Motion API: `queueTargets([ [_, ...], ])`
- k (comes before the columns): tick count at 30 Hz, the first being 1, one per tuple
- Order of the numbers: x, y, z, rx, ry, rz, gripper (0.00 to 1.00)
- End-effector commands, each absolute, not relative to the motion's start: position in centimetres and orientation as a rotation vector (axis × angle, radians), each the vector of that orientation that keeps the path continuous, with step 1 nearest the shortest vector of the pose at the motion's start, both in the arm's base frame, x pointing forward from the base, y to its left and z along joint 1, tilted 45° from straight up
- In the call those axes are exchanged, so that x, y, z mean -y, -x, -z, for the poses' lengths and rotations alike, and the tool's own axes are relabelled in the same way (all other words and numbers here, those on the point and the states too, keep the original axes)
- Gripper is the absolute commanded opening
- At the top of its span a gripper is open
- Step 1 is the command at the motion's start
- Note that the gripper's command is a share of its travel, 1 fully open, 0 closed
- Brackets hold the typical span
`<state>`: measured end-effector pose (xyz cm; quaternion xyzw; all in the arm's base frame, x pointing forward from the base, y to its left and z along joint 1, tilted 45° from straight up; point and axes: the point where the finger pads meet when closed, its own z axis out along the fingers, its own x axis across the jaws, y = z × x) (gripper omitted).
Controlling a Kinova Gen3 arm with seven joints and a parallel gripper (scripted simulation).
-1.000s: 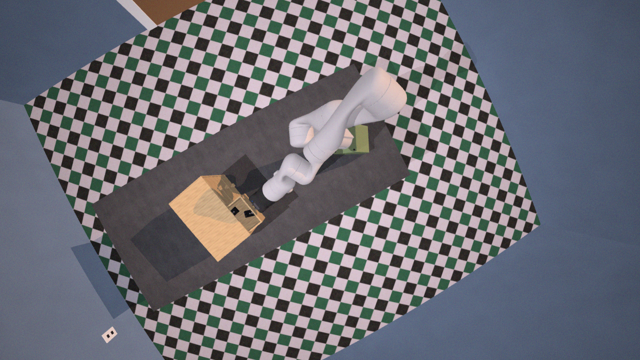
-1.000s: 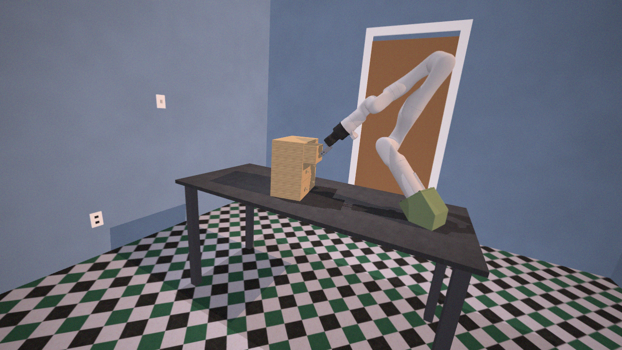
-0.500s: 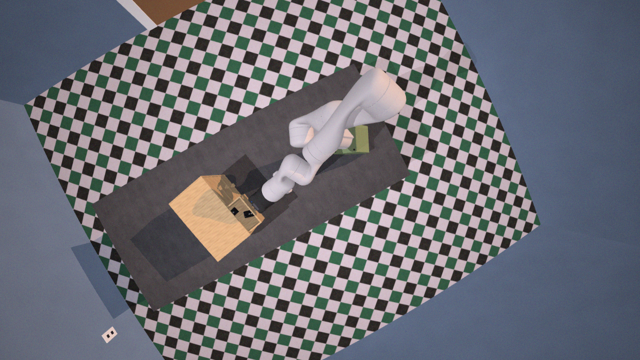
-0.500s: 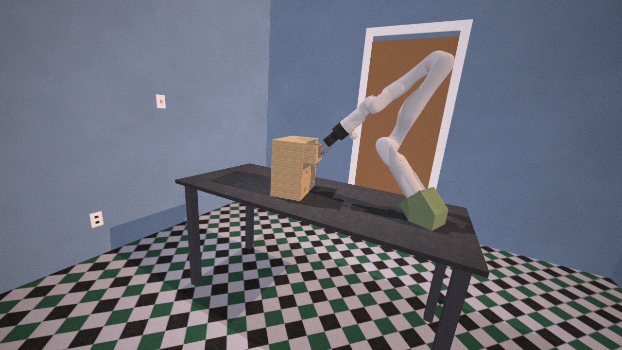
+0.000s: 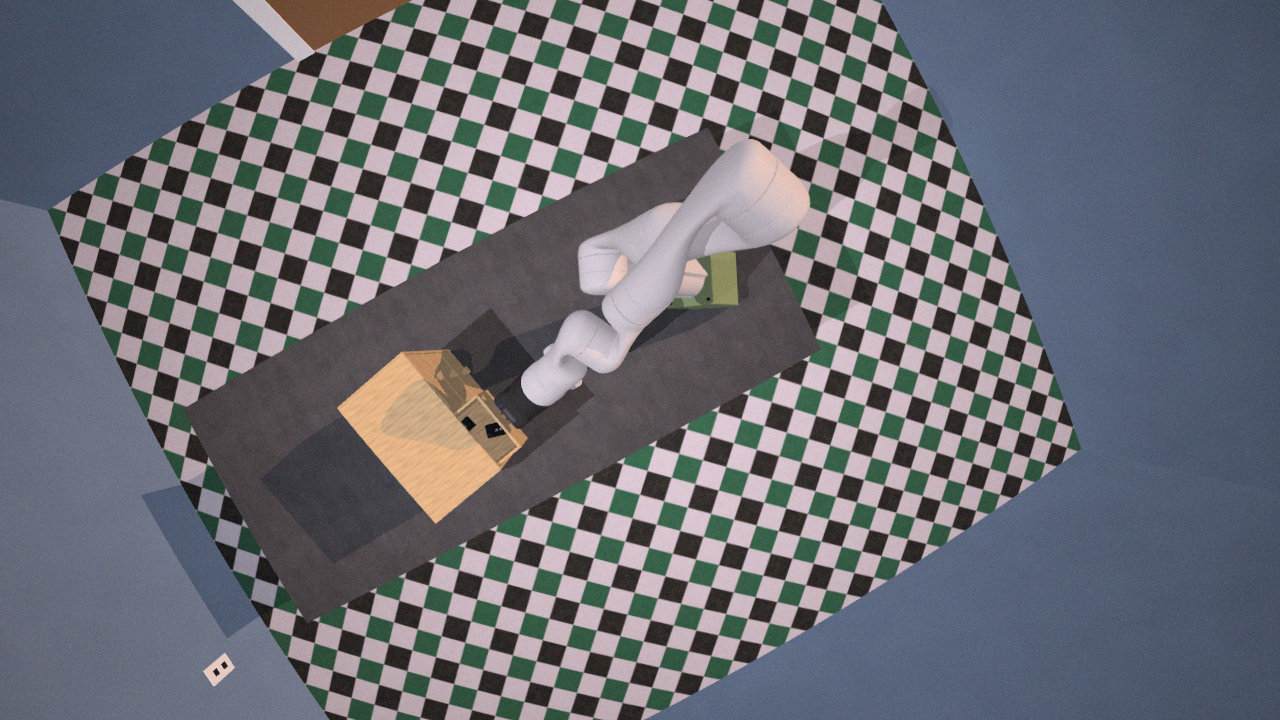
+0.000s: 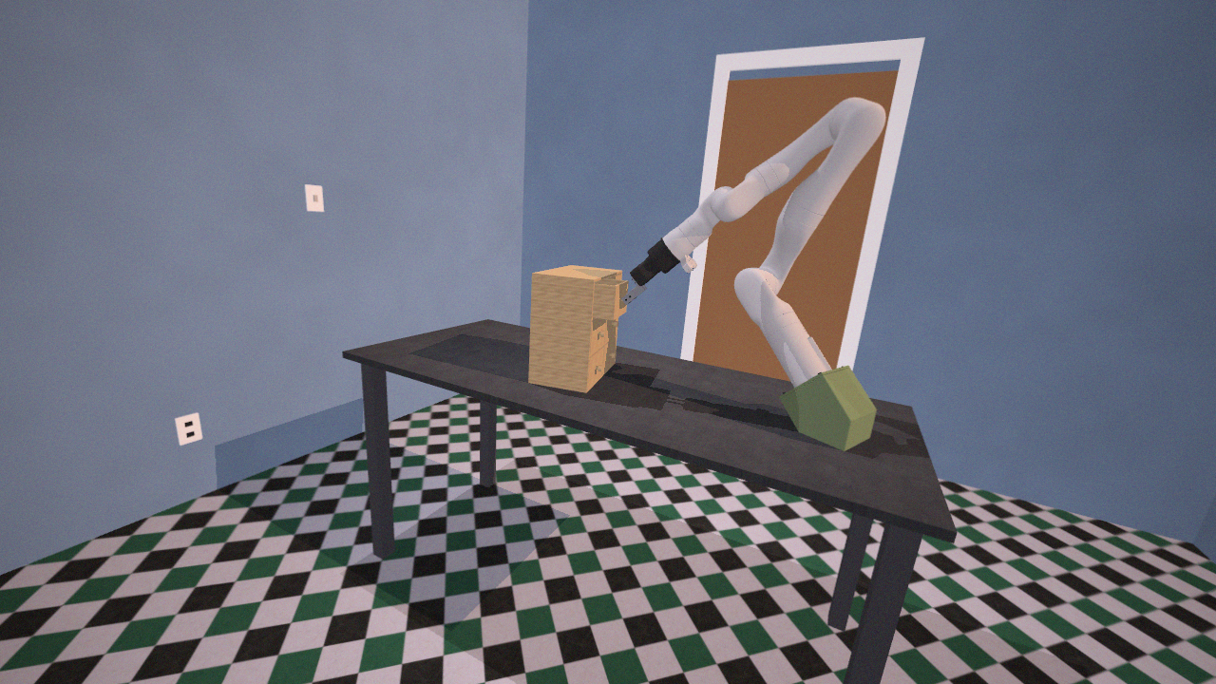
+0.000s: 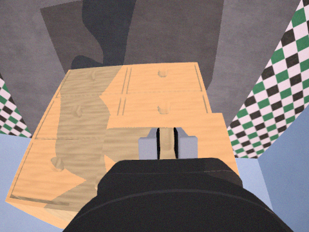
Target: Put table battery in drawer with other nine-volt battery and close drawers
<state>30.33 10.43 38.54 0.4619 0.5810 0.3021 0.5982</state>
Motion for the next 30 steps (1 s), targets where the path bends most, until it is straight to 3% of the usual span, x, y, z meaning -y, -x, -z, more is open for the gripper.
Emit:
queueTargets([
  [1, -10.4, -30.5, -38.6, -1.348, -1.074, -0.700, 0.37],
  [30, -10.6, -31.8, -39.5, -1.348, -1.074, -0.700, 0.37],
])
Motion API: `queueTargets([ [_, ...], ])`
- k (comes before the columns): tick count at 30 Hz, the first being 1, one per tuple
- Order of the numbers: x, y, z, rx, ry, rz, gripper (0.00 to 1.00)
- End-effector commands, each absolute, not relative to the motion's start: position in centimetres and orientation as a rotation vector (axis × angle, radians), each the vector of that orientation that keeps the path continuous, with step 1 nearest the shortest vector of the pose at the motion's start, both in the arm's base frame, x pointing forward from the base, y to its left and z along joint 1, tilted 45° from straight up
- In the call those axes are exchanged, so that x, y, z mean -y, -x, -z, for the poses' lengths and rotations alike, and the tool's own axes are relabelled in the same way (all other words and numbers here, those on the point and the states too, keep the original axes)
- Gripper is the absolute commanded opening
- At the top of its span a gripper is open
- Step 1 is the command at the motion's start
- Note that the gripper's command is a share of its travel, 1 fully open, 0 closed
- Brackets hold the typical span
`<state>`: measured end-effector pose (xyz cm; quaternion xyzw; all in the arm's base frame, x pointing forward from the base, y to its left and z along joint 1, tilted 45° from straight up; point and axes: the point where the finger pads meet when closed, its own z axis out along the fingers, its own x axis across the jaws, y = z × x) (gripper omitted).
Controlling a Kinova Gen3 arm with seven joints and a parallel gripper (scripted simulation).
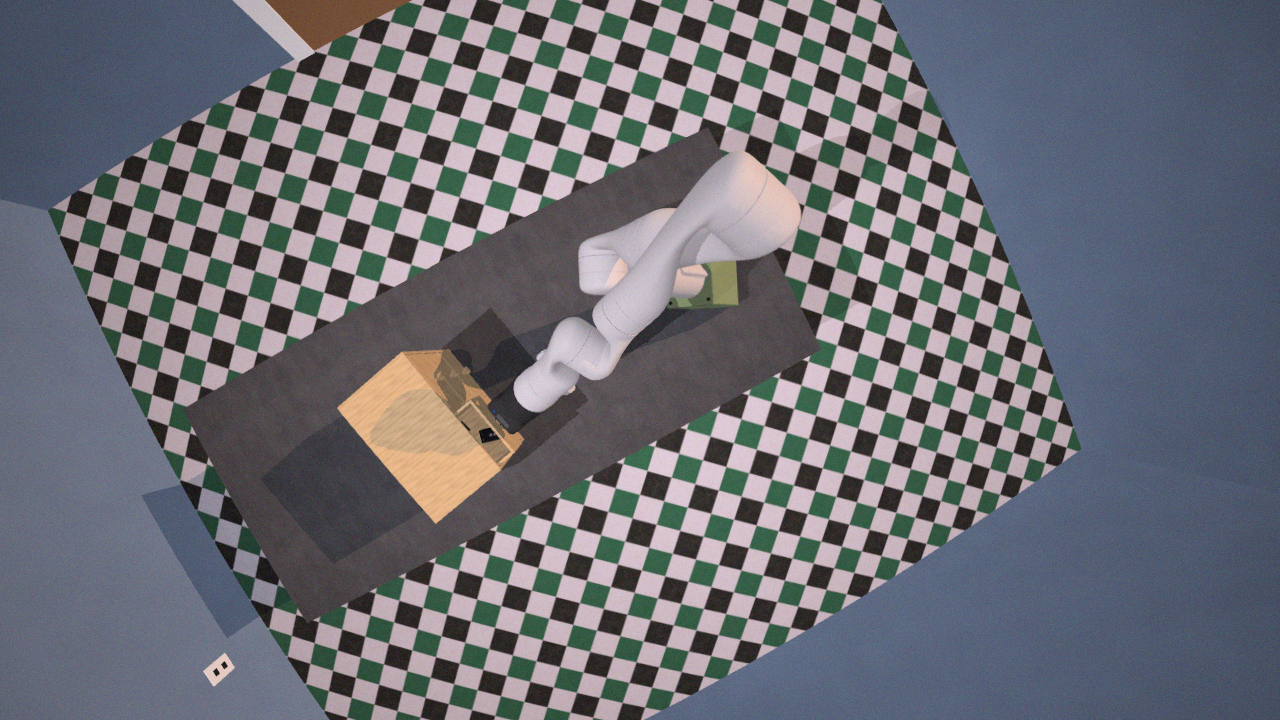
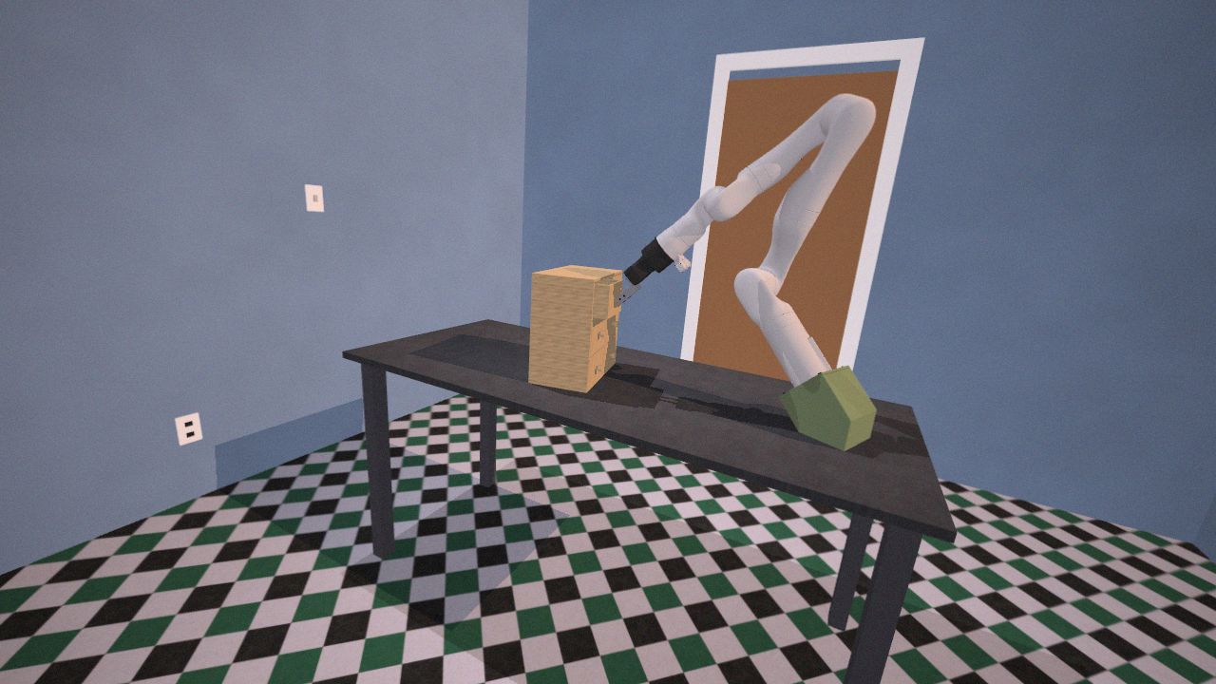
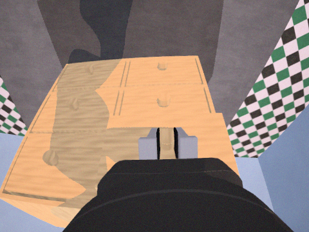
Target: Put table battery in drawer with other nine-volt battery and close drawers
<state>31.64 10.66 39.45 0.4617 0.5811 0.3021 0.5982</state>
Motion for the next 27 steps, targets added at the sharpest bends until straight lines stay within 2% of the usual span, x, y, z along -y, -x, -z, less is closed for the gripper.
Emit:
queueTargets([
  [1, -10.6, -31.8, -39.5, -1.348, -1.074, -0.700, 0.37],
  [27, -10.9, -33.3, -40.5, -1.348, -1.074, -0.700, 0.37],
])
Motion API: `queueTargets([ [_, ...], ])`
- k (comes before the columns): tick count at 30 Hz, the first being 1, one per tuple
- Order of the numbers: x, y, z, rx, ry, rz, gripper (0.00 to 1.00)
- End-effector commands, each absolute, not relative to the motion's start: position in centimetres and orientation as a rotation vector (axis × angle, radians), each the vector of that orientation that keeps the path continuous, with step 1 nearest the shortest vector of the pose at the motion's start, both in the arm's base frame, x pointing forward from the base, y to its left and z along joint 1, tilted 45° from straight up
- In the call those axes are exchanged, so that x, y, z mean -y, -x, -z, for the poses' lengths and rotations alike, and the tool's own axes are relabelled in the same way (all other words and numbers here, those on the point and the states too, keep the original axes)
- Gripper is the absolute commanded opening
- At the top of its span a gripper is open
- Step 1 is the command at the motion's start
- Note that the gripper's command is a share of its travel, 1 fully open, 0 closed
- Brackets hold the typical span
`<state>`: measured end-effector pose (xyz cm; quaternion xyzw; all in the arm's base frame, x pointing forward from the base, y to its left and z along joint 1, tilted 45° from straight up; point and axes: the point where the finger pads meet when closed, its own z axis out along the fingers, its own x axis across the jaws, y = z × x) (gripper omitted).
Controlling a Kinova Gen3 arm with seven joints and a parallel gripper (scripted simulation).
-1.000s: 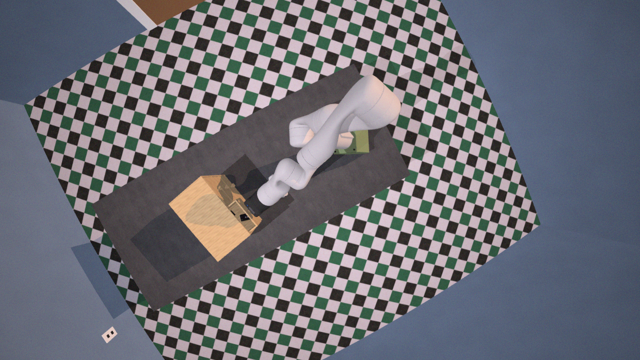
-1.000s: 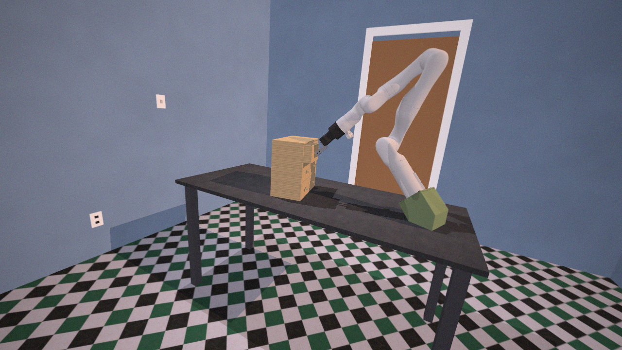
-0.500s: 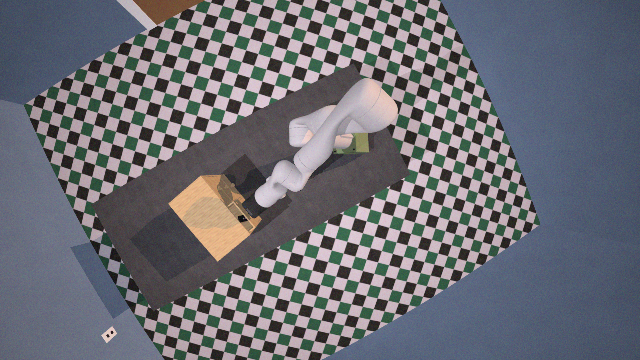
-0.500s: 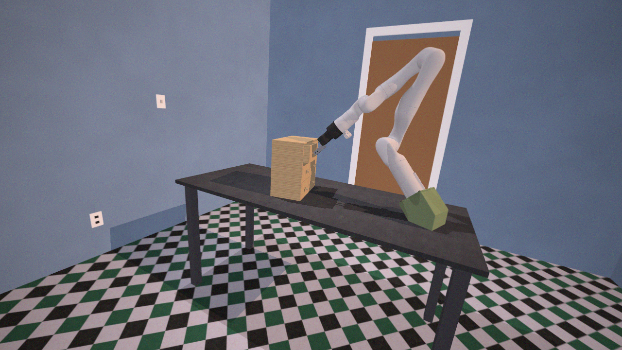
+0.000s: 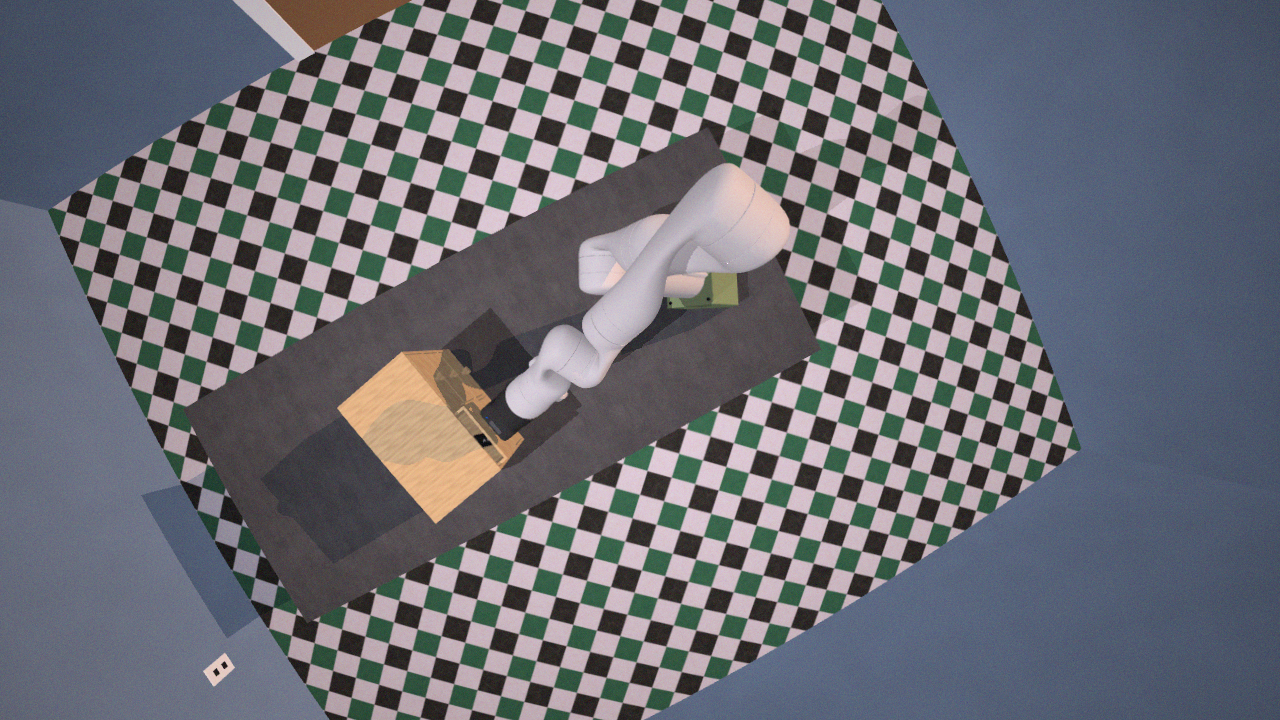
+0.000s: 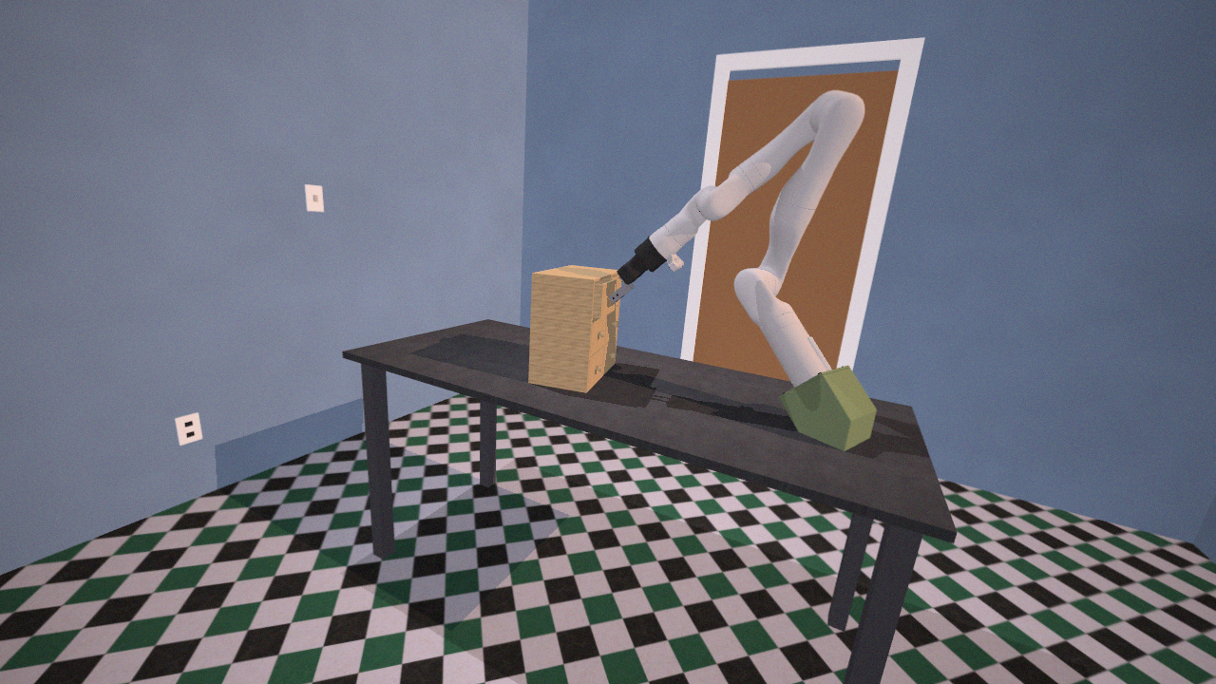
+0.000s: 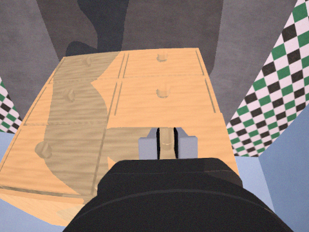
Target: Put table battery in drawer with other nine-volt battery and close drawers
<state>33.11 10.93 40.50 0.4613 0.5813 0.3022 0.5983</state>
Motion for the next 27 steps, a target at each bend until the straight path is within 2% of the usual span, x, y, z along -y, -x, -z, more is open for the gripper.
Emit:
queueTargets([
  [1, -10.9, -33.3, -40.6, -1.348, -1.074, -0.700, 0.37],
  [27, -11.0, -34.4, -41.3, -1.348, -1.074, -0.700, 0.37],
])
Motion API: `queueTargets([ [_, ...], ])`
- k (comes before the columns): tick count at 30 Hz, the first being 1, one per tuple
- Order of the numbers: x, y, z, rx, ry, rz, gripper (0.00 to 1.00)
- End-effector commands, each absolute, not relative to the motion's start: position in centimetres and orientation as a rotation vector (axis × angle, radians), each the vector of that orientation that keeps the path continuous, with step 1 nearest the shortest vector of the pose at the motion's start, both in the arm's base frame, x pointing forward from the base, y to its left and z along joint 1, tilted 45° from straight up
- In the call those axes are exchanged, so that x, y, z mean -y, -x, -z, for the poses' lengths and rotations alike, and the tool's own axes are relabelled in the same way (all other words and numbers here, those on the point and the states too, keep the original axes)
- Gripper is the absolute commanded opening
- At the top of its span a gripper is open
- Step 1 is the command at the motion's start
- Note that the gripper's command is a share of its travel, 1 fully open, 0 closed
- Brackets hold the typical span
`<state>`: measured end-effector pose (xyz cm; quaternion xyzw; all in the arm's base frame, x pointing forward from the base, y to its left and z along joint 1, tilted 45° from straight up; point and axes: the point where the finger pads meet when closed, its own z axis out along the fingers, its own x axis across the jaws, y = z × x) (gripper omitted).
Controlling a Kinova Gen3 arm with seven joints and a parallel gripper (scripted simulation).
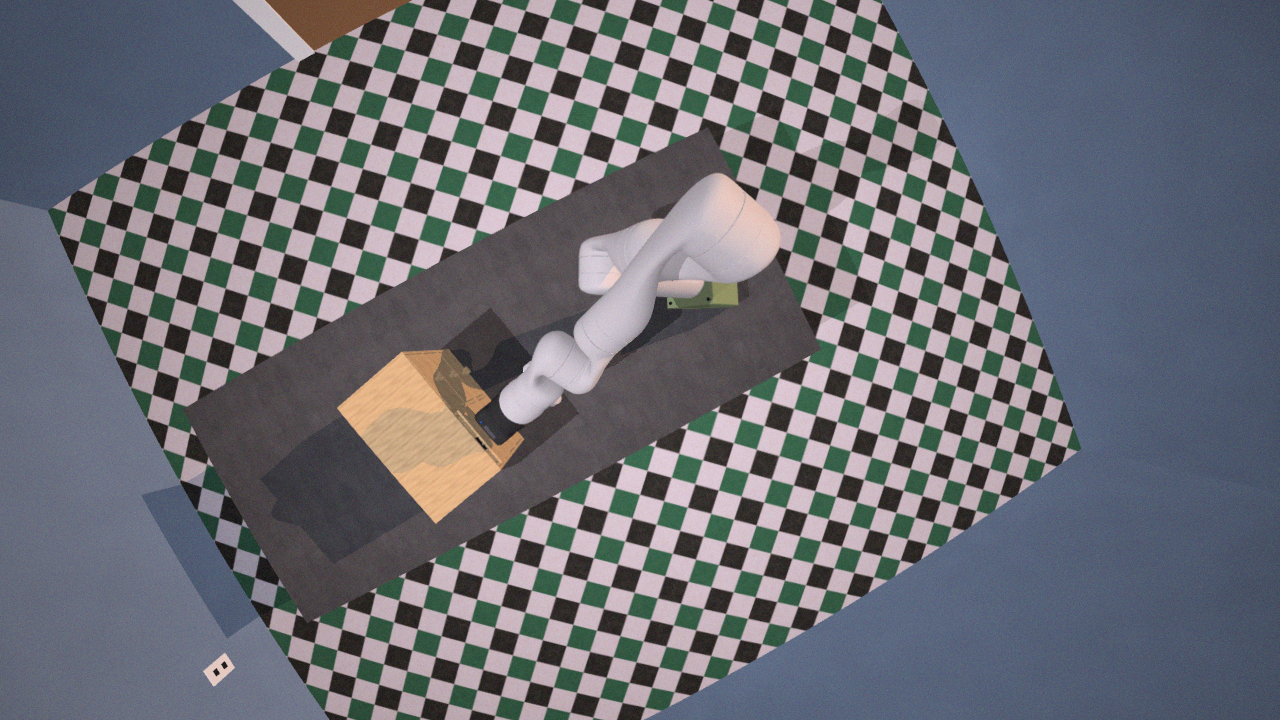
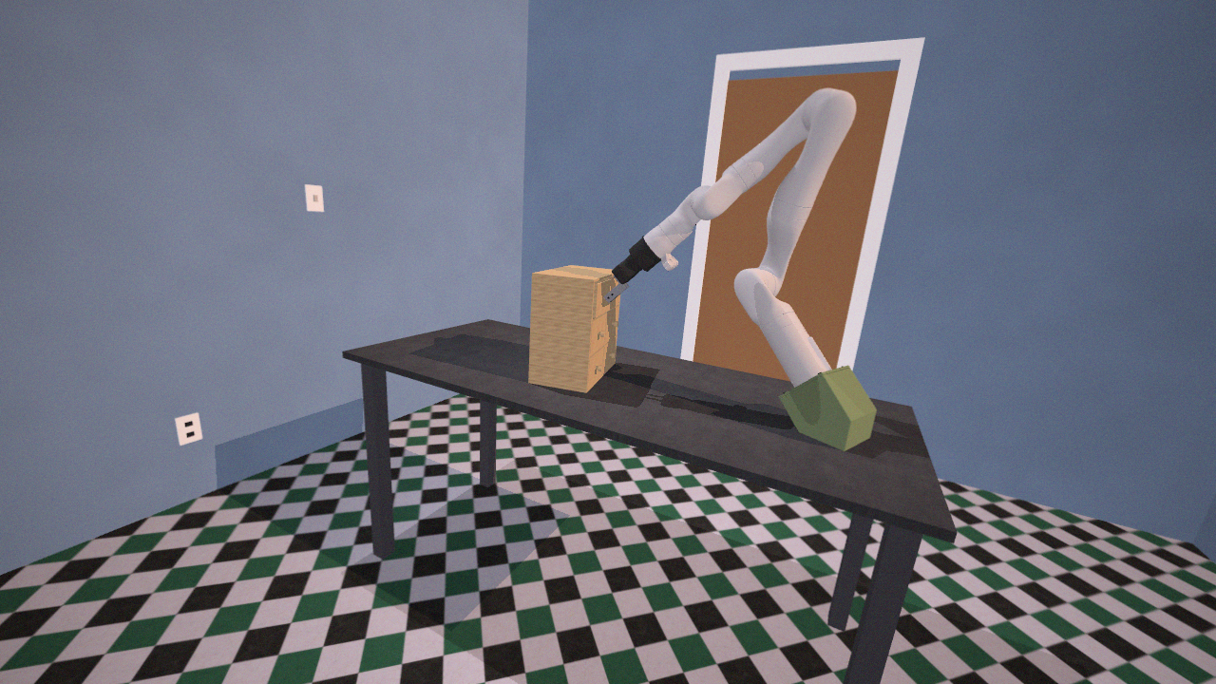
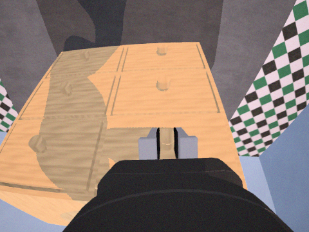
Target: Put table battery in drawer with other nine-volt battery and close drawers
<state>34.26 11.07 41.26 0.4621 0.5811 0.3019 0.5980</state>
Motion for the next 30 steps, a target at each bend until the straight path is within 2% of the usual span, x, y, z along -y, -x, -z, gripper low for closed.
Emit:
queueTargets([
  [1, -11.05, -34.40, -41.33, -1.348, -1.074, -0.700, 0.37],
  [30, -11.13, -34.91, -41.68, -1.348, -1.074, -0.700, 0.37],
])
